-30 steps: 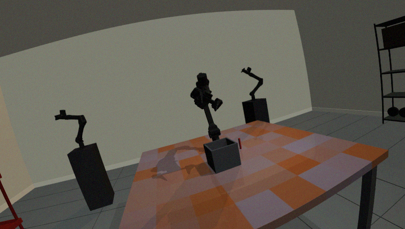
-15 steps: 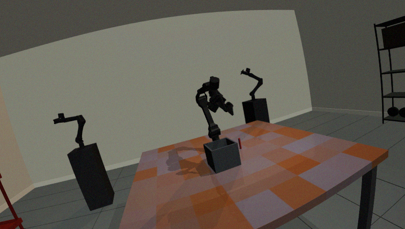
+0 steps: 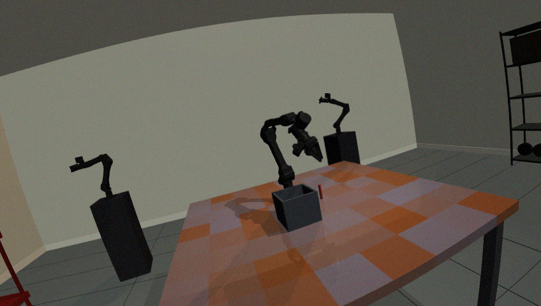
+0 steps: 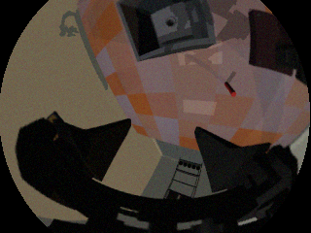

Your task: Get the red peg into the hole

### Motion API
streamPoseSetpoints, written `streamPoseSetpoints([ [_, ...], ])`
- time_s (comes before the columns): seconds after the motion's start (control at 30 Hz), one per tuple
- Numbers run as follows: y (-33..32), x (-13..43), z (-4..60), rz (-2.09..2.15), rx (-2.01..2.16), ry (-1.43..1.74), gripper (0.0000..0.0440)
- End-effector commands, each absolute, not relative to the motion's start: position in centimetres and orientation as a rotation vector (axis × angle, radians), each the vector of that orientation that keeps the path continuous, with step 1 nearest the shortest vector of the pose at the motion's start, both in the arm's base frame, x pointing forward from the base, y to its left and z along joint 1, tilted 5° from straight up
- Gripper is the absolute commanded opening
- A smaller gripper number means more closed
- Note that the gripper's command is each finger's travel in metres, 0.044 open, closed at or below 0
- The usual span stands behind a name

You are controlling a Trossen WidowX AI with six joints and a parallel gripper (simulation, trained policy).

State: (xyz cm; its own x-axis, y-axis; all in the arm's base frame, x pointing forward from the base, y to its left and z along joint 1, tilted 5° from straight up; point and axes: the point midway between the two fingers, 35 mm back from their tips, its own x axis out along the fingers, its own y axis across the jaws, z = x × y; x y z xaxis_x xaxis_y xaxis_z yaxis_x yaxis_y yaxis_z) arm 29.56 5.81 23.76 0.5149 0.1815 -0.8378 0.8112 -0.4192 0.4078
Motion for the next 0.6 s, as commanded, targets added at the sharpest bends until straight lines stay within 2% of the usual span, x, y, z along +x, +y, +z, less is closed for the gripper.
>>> streamPoseSetpoints([
  [0.0,7.2,28.2,21.8,-0.947,1.803,0.934,0.044],
  [0.57,10.4,22.2,14.4,-1.059,1.403,1.3,0.044],
])
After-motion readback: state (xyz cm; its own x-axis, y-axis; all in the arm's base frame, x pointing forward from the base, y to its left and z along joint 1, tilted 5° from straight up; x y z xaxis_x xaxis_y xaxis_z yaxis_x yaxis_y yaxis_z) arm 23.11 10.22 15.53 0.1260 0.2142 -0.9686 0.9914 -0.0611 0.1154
